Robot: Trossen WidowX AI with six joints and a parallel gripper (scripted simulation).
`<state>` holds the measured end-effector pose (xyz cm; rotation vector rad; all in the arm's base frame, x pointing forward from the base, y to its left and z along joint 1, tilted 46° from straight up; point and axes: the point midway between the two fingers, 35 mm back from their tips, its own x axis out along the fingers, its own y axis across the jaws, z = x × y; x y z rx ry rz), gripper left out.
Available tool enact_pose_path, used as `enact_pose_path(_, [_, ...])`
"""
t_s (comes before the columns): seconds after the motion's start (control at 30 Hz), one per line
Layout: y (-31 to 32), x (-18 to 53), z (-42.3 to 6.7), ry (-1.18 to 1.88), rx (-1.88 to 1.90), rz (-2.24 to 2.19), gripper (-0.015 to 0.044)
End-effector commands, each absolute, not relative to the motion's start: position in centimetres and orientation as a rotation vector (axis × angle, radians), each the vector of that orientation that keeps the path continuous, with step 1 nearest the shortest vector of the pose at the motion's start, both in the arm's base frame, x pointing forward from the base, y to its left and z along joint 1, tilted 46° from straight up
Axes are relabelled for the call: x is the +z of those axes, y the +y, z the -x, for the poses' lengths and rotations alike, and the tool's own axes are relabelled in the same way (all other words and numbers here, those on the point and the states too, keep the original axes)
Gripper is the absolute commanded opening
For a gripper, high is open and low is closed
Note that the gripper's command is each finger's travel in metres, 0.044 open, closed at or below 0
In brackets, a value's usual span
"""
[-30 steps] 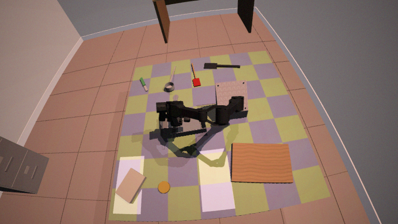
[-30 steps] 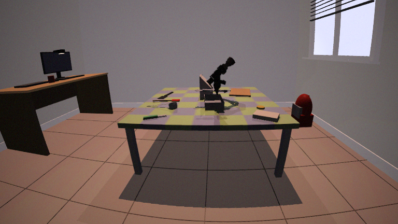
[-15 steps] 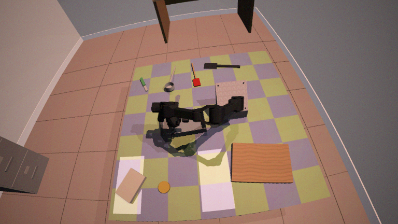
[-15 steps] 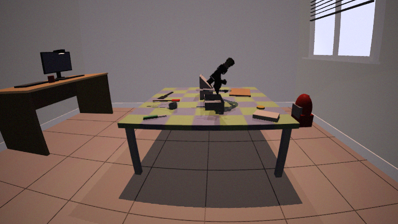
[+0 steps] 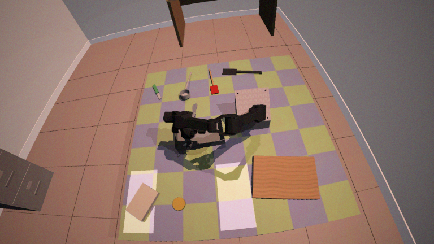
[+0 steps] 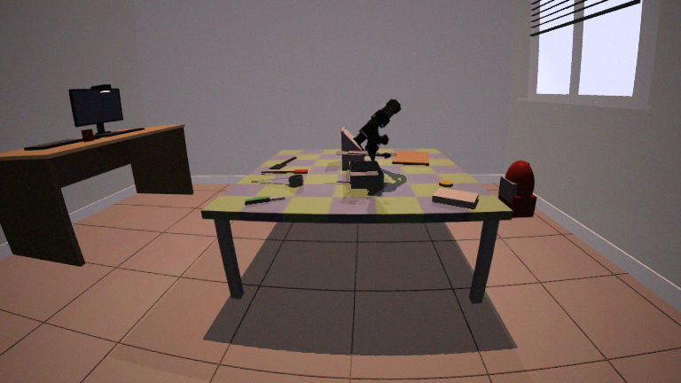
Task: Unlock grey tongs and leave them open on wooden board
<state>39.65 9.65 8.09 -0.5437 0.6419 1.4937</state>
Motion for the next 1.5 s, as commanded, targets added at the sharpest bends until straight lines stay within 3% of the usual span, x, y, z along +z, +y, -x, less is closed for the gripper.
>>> enact_pose_path(0.0, [10.1,8.6,-39.4,0.637,1.497,0.554,-0.0150])
enact_pose_path(0.63, [17.9,17.4,-33.5,0.525,1.570,0.733,-0.0150])
enact_pose_path(1.47, [23.4,27.2,-20.7,0.293,1.651,0.899,-0.0150])
